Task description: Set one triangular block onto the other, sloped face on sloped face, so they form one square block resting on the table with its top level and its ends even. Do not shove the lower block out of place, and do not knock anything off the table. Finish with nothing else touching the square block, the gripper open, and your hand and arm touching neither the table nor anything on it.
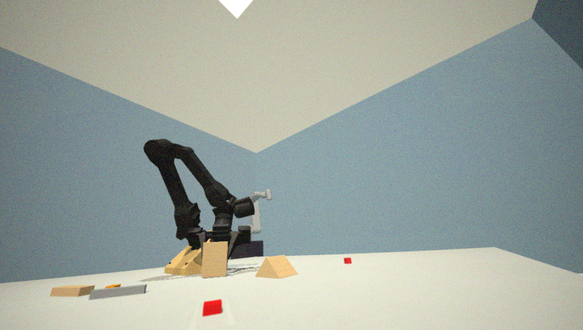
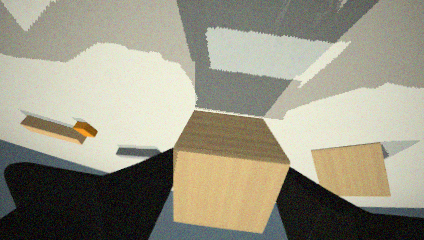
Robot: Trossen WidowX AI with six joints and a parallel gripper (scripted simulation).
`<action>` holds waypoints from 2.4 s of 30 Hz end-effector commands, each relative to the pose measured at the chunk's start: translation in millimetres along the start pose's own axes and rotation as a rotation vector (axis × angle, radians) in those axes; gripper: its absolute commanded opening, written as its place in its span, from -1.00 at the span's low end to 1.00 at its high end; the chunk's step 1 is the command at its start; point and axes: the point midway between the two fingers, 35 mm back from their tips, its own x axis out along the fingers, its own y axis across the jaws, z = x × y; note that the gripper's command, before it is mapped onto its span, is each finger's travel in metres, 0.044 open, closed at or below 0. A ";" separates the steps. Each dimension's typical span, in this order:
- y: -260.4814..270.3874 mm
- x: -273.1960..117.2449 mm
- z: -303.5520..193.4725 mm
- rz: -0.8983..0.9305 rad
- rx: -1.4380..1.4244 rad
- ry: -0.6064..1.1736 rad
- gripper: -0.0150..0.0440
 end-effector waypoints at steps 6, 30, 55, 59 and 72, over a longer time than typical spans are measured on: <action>-1.7 -0.2 -1.1 -0.002 0.001 -0.003 0.67; -10.3 -48.6 -37.4 -0.028 -0.002 -0.025 1.00; -72.2 -37.3 -9.0 -0.096 1.436 -0.319 1.00; -93.0 -27.2 -16.4 -0.108 1.986 -0.446 1.00; -103.2 -17.0 -39.8 -0.132 2.589 -0.601 1.00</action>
